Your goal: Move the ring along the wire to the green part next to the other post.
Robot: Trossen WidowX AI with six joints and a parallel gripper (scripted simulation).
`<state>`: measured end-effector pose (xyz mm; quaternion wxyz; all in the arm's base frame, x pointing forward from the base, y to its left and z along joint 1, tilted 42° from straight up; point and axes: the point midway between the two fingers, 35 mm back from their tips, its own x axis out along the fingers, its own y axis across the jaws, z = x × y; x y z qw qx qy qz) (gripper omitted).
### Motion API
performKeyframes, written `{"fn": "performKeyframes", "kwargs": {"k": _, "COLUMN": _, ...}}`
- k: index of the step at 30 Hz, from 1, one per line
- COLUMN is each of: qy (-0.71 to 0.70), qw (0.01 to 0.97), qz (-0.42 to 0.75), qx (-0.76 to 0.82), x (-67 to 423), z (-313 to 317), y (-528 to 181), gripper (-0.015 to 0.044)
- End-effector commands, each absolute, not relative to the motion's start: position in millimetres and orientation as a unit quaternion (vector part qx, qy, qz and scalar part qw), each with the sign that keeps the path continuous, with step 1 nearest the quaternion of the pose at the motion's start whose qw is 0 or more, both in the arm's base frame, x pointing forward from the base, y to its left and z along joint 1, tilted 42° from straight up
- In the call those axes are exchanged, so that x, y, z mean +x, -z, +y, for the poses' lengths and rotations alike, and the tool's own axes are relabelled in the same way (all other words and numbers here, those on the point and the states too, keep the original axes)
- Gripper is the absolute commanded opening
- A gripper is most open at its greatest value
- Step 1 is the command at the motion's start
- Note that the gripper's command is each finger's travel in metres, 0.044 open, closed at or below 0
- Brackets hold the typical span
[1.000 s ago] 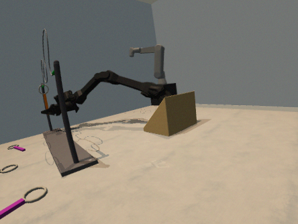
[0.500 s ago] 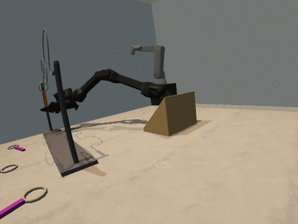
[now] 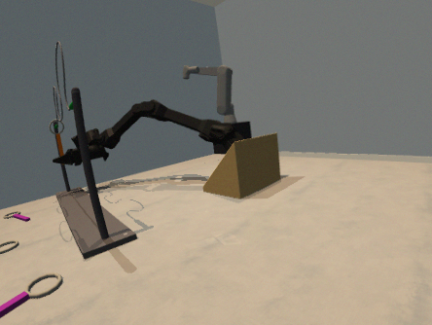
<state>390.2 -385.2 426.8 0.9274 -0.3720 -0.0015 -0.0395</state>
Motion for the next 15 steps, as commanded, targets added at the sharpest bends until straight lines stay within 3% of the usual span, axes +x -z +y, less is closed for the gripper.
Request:
{"fn": "performKeyframes", "kwargs": {"k": 1, "qy": 0.047, "qw": 0.926, "qz": 0.015, "qx": -0.373, "x": 386, "z": -382, "y": -427, "gripper": -0.0150}}
{"fn": "performKeyframes", "kwargs": {"k": 15, "qy": 0.094, "qw": 0.917, "qz": 0.134, "qx": -0.364, "x": 355, "z": -367, "y": -419, "gripper": -0.0150}}
